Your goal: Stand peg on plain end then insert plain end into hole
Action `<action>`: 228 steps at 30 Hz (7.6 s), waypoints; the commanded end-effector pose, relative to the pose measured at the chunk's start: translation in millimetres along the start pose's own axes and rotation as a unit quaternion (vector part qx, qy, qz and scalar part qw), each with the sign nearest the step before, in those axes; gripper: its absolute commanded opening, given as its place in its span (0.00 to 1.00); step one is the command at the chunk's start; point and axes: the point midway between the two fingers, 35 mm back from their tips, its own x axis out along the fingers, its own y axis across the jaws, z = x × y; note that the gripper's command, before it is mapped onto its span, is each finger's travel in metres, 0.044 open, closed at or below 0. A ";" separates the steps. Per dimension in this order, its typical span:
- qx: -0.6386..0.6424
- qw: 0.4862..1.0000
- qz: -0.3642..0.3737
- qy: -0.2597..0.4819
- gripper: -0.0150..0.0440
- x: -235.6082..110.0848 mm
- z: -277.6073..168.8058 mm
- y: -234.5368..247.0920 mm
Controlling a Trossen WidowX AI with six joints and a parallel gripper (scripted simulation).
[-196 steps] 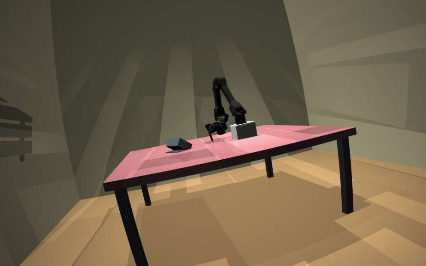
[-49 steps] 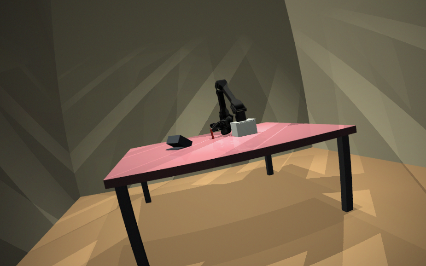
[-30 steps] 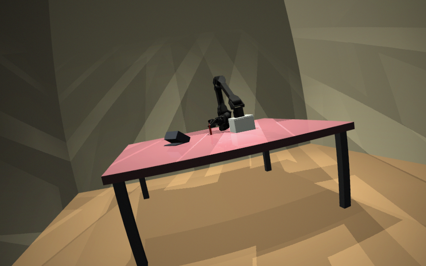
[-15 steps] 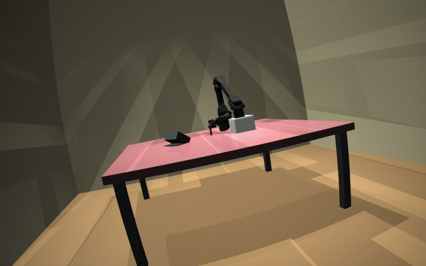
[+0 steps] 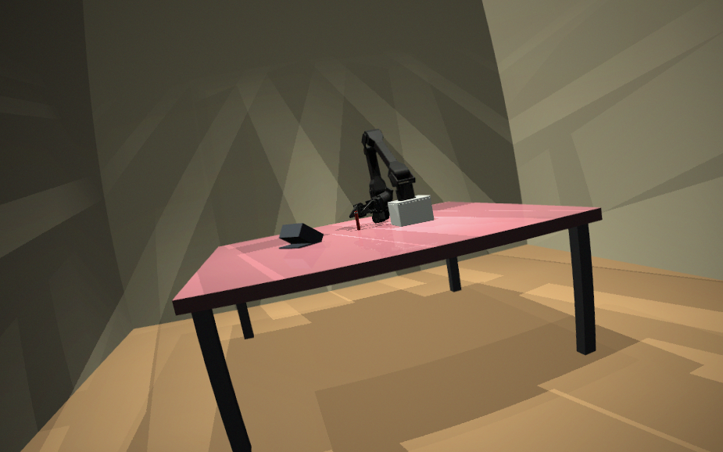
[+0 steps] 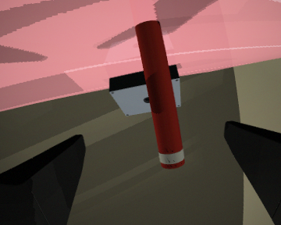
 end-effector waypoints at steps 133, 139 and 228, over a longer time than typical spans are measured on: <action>-0.096 0.786 -0.004 -0.610 0.87 33.5 -15.9 -5.7; -0.096 0.786 -0.004 -0.610 0.60 33.5 -15.9 -5.7; -0.436 0.826 -0.163 -0.319 0.25 177.7 -169.6 -13.1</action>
